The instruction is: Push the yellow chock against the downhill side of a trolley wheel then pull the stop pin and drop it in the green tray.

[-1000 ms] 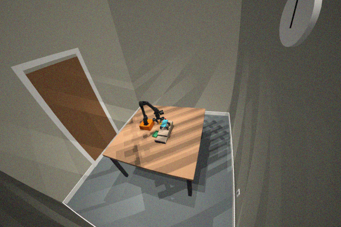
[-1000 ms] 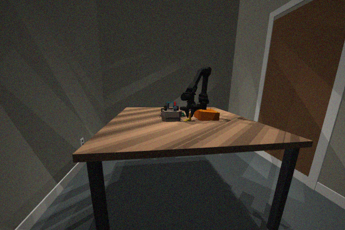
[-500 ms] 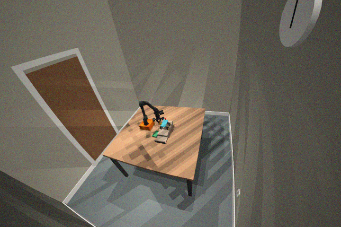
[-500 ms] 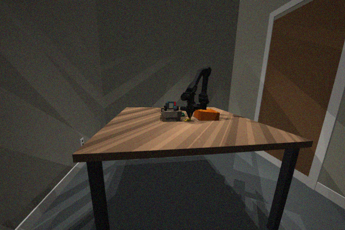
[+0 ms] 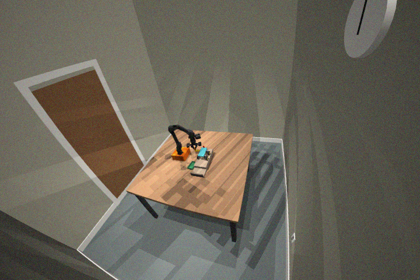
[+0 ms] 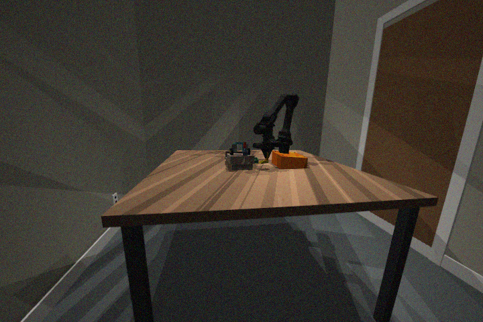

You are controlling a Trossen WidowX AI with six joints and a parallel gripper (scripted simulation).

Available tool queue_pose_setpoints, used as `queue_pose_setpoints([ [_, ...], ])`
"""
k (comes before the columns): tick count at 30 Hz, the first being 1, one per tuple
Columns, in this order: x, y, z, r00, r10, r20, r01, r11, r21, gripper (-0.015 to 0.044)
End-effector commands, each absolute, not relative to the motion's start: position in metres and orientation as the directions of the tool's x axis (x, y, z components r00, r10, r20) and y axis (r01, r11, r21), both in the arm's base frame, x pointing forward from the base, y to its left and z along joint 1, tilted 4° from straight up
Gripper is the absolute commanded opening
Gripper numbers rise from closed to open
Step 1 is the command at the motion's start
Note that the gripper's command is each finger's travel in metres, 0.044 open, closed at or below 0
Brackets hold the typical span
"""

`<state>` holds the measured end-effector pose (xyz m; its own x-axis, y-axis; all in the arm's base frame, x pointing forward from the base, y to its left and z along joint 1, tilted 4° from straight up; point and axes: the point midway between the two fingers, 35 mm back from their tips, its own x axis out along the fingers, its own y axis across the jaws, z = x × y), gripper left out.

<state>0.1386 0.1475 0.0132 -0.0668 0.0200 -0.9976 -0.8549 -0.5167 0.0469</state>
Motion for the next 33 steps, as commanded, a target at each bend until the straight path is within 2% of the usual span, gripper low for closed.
queue_pose_setpoints([
  [1, 0.140, 0.148, 0.029, -0.060, 0.031, -0.998, -0.854, -0.519, 0.036, 0.0000],
  [33, 0.148, 0.150, 0.121, -0.059, 0.031, -0.998, -0.854, -0.519, 0.035, 0.0000],
])
